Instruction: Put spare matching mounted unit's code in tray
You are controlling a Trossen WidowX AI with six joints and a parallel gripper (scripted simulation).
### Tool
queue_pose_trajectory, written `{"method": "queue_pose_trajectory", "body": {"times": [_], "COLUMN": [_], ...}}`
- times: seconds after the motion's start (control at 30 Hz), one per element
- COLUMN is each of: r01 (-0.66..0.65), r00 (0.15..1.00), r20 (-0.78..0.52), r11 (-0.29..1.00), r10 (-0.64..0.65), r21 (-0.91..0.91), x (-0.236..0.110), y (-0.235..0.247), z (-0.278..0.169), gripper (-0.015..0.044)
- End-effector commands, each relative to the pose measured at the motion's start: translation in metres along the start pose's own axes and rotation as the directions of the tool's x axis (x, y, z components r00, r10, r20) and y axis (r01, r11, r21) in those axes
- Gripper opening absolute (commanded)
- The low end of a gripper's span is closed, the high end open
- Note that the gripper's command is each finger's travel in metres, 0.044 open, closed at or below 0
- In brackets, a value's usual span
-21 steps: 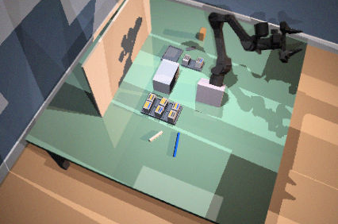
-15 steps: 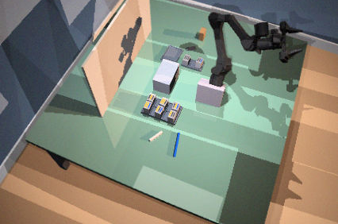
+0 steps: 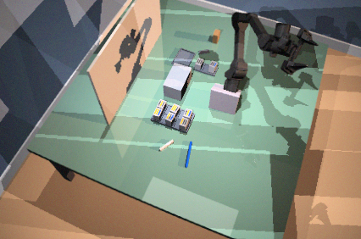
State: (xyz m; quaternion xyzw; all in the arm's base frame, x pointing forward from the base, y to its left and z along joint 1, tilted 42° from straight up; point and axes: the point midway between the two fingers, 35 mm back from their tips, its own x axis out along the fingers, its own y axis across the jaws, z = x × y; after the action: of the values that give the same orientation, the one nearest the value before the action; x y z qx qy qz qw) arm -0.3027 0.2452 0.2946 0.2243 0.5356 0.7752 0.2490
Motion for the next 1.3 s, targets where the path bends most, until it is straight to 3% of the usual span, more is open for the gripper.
{"method": "queue_pose_trajectory", "body": {"times": [0.0,0.17,0.27,0.47,0.7,0.97,1.27], "r01": [0.170,0.310,0.455,0.698,0.854,0.893,0.758], "r00": [0.974,0.920,0.838,0.606,0.284,-0.107,-0.463], "r20": [0.156,0.257,0.340,0.458,0.489,0.366,0.033], "r11": [0.985,0.950,0.890,0.711,0.450,0.073,-0.376], "r10": [-0.164,-0.295,-0.427,-0.650,-0.824,-0.924,-0.886], "r21": [-0.023,-0.021,-0.004,0.086,0.263,0.444,0.533], "x": [0.009,0.006,-0.003,-0.046,-0.126,-0.246,-0.397], "y": [-0.038,-0.069,-0.102,-0.161,-0.219,-0.264,-0.282], "z": [0.059,0.103,0.144,0.221,0.288,0.335,0.339], "gripper": [0.0440,0.0440,0.0440,0.0440,0.0440,0.0440,0.0440]}}
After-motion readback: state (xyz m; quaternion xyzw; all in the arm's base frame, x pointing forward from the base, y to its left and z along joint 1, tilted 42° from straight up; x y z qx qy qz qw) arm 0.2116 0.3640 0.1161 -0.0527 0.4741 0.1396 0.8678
